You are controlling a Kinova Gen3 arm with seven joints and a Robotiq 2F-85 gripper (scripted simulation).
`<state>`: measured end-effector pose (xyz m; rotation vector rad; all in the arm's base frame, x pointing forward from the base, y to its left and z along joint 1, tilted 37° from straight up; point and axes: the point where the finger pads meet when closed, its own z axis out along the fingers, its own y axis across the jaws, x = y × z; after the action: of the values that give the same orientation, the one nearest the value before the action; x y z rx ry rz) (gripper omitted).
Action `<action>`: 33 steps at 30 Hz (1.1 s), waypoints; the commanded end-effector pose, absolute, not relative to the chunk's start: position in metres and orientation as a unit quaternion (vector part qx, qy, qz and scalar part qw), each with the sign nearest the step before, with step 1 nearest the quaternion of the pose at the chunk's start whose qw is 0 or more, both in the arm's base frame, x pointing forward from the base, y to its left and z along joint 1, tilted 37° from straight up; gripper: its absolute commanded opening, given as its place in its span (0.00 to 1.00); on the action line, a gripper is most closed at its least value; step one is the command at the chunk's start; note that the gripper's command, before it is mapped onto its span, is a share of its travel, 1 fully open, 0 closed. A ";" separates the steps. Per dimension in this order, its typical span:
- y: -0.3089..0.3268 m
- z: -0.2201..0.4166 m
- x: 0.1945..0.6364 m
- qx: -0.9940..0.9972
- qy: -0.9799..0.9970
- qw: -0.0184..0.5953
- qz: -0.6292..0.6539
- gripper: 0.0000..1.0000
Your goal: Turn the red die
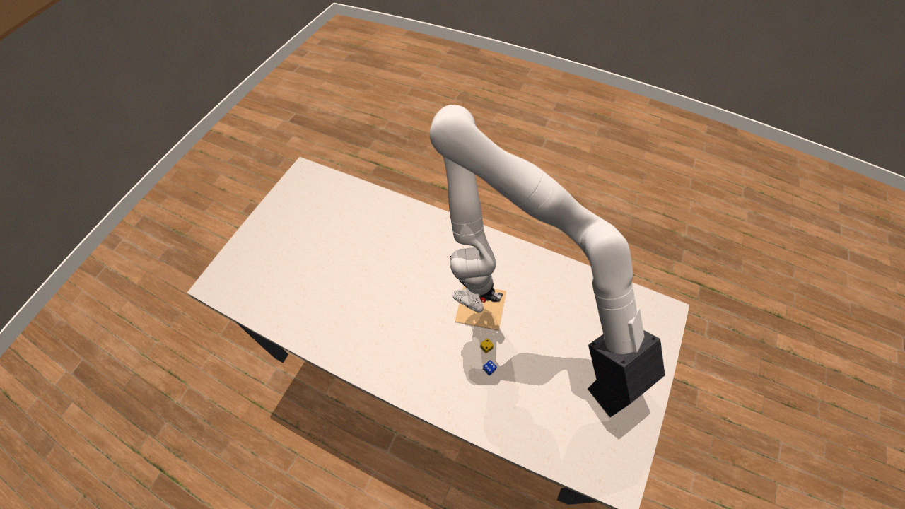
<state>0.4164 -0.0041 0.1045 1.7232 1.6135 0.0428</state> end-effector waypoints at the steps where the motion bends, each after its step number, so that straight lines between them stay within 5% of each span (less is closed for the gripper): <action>1: -0.006 0.106 0.418 0.677 0.632 0.377 0.024 0.26; 33: -0.008 0.107 0.418 0.671 0.669 0.307 0.097 0.26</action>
<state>0.4193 -0.0051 0.1046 1.7600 1.7703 0.2353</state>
